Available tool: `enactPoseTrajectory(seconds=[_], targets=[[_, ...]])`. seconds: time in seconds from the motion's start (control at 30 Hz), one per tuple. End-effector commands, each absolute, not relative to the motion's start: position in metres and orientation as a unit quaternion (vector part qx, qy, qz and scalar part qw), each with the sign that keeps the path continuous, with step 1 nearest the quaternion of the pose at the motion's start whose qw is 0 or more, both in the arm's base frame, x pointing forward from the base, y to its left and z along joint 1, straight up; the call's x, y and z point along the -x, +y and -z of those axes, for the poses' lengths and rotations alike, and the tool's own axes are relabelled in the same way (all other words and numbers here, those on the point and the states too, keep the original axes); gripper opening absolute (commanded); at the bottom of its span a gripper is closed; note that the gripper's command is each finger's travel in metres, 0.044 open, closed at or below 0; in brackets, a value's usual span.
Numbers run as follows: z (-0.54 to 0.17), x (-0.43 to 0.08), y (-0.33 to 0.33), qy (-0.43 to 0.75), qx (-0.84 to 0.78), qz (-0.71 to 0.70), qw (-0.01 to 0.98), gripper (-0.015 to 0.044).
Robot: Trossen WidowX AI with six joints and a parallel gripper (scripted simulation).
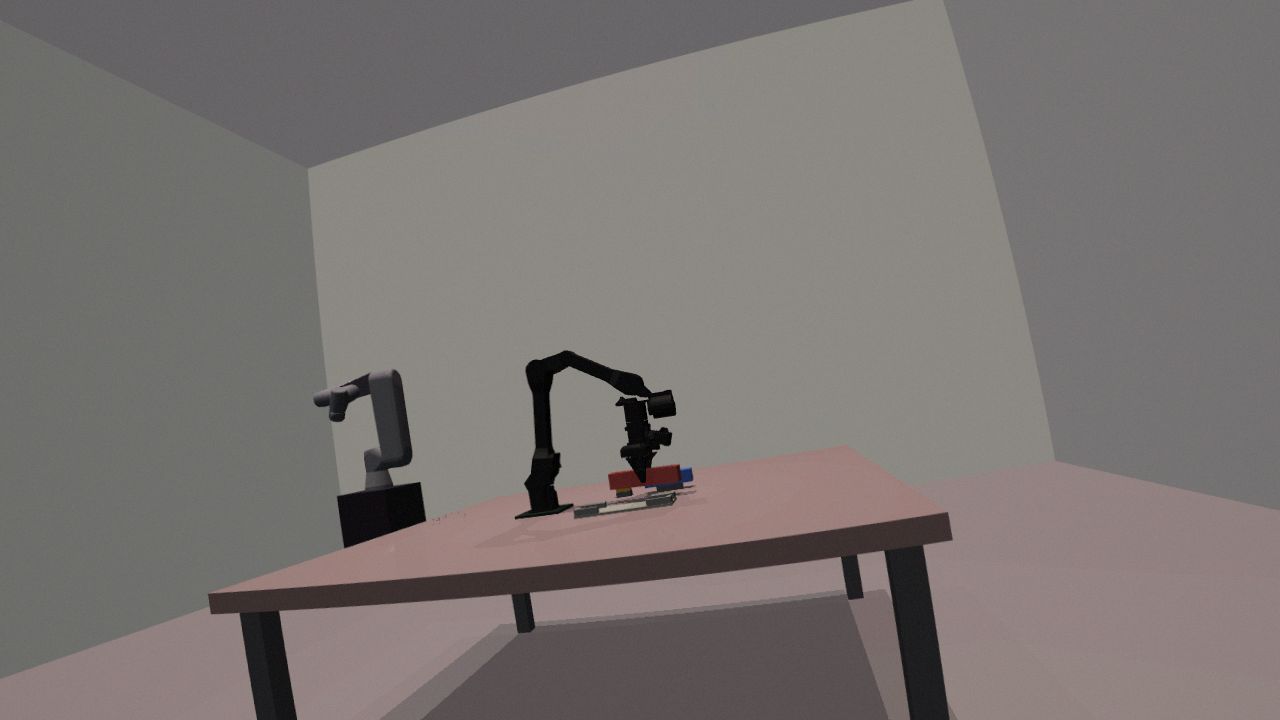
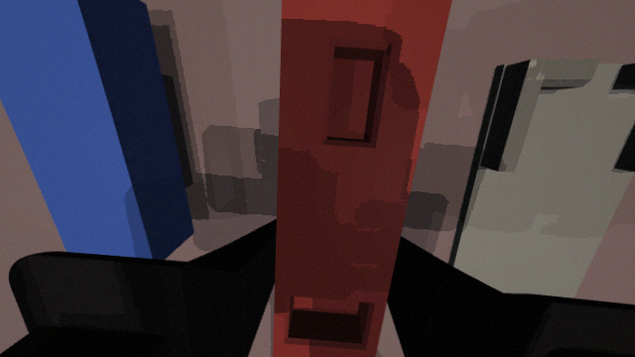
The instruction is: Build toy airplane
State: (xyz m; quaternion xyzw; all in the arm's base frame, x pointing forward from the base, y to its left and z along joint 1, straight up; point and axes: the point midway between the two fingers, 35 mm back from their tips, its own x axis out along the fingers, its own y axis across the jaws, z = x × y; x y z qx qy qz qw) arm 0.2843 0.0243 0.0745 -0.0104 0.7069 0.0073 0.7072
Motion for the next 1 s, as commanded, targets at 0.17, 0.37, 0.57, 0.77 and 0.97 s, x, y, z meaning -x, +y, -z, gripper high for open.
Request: enactPoseTrajectory(seconds=[0.17,0.37,0.57,0.77,0.97], targets=[[-0.106,-0.288,0.025,0.699,0.009,-0.007,0.715,0.0000],[-0.126,-0.287,0.025,0.700,0.009,-0.008,0.714,0.0000],[-0.145,-0.284,0.025,0.700,0.010,-0.009,0.714,0.0000],[-0.164,-0.279,0.025,0.701,0.011,-0.010,0.713,0.0000],[-0.168,-0.279,0.023,0.701,0.011,-0.011,0.713,0.0000]])
